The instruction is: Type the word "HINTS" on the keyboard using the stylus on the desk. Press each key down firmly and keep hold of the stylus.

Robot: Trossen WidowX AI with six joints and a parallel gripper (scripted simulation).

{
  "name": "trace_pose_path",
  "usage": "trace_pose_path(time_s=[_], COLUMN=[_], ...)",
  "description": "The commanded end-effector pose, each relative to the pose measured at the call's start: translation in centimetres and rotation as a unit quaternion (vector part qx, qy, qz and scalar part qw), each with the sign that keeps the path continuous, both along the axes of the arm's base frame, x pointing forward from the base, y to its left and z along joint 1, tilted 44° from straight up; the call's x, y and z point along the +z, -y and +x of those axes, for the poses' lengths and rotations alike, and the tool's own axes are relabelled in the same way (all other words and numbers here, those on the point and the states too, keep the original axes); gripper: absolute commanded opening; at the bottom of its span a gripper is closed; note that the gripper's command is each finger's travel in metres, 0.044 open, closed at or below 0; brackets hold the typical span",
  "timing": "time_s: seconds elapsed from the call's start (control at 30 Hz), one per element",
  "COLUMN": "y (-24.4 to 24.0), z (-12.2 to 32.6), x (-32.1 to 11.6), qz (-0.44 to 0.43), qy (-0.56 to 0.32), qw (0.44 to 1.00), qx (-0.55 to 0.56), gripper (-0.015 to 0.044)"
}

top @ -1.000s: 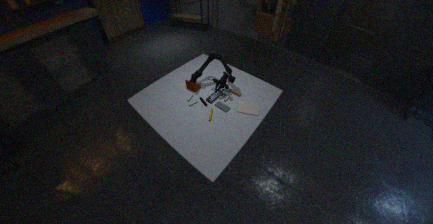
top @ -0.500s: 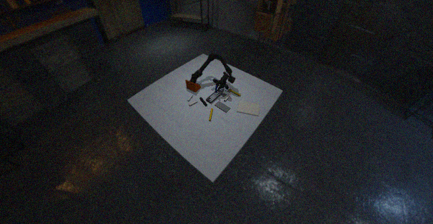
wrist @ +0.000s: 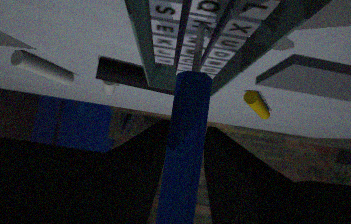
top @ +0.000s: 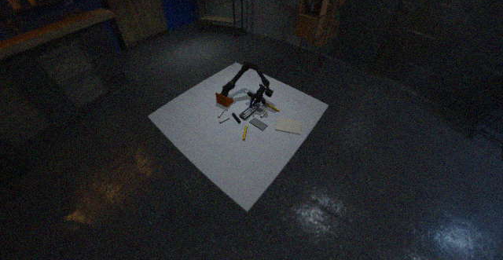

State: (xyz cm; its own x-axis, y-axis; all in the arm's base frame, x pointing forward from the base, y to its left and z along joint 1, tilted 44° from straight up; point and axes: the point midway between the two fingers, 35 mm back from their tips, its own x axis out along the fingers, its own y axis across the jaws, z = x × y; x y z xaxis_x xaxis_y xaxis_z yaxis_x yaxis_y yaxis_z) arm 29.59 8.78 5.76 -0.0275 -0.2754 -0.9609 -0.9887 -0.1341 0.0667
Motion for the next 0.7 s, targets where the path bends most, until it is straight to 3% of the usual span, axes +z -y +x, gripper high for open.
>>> trace_pose_path(time_s=[0.0,0.67], y=[-0.2,1.8], z=[-0.2,0.3], x=[-0.3,1.7], qz=[0.001,0.001], qy=[-0.002,-0.002], qw=[1.0,1.0], qx=[-0.003,-0.003], gripper=[0.0081,0.0081])
